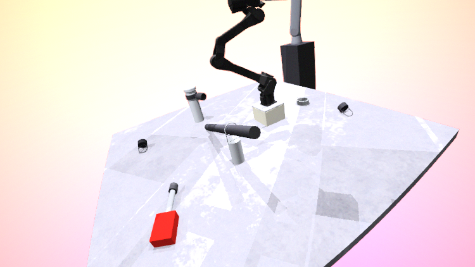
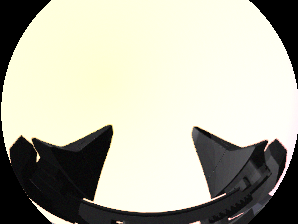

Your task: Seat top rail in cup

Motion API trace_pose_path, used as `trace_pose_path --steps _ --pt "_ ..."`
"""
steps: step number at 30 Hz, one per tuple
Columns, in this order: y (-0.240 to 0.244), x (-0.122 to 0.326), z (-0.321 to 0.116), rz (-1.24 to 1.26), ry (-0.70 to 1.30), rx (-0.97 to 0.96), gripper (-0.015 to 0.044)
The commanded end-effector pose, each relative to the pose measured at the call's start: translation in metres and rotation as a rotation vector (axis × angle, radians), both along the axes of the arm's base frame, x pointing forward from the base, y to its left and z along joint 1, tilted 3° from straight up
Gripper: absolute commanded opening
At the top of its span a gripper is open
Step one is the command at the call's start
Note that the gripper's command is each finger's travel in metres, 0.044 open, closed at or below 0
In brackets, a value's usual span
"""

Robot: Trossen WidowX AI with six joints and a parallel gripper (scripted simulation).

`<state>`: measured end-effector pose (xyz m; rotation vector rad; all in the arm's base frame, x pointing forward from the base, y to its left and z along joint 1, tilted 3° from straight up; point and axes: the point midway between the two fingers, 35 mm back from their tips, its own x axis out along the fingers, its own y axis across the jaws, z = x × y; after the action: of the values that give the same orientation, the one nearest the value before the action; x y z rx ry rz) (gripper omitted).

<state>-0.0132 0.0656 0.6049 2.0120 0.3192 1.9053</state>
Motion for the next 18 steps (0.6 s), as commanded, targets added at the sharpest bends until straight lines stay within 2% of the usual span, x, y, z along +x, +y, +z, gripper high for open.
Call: trace_pose_path --steps 1,2,11,18 --pt "0.0 -0.001 0.0 -0.009 -0.007 -0.001 0.0426" --pt "0.002 -0.004 0.0 -0.034 -0.027 -0.003 0.044" --pt "0.056 -0.045 -0.011 -0.474 -0.37 -0.125 0.044" --pt "0.123 -0.037 -0.039 -0.787 -0.611 -0.328 0.044"
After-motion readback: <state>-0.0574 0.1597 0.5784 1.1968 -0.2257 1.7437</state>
